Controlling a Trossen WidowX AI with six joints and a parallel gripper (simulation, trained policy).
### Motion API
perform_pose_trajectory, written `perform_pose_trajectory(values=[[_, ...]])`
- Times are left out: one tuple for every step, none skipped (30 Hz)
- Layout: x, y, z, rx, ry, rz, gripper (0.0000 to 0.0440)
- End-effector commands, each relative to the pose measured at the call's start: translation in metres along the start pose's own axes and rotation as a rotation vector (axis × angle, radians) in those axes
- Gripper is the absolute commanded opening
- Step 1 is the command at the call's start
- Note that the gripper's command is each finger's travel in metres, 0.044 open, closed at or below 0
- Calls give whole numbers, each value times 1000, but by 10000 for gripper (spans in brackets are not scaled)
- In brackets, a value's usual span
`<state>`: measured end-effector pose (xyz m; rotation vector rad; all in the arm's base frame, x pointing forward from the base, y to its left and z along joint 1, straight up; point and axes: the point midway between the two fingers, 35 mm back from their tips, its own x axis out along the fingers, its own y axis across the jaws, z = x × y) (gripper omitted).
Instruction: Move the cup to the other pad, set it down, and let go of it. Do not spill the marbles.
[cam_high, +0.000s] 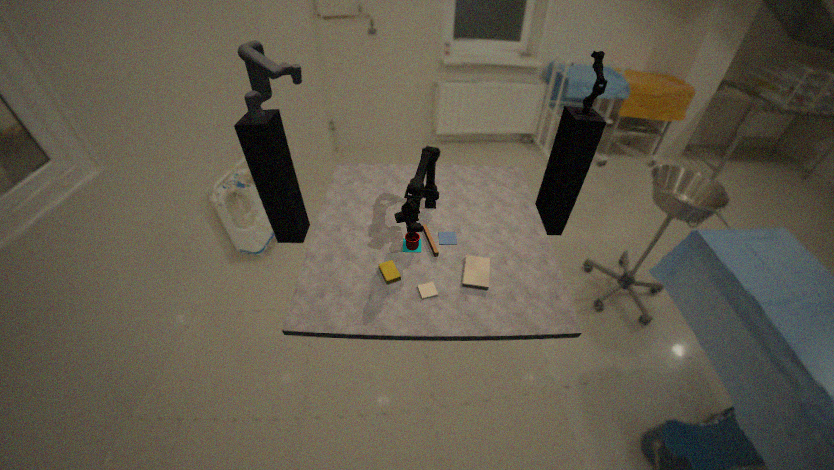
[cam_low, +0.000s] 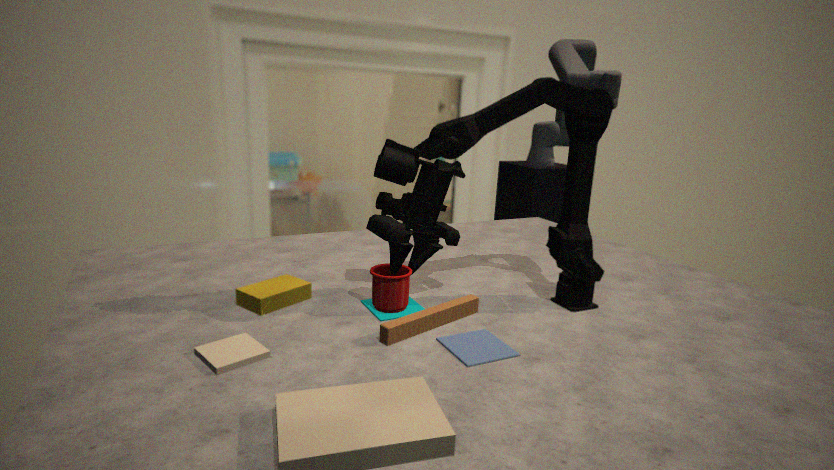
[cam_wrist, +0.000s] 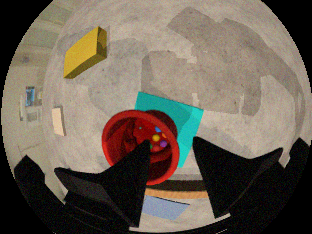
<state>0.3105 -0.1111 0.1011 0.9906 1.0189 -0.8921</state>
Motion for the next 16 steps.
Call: perform_pose_trajectory(values=[[-9, 0, 1, 2, -2, 22, 210], [-12, 0, 2, 4, -4, 27, 216], [-14, 0, 2, 7, -6, 33, 222], [-18, 0, 3, 10, -9, 39, 226], [-21, 0, 4, 12, -11, 45, 229], [-24, 0, 5, 14, -15, 51, 232], [-28, 0, 6, 16, -18, 58, 236], [-31, 0, 7, 18, -23, 65, 243], [-35, 1, 9, 19, -28, 72, 254], [-39, 1, 11, 21, -33, 79, 265], [-43, 2, 12, 23, -39, 86, 274], [-46, 2, 14, 25, -43, 91, 298], [-49, 2, 16, 28, -46, 95, 319], [-52, 2, 17, 32, -49, 99, 339], [-55, 2, 19, 36, -52, 103, 359], [-58, 2, 20, 40, -55, 107, 381]])
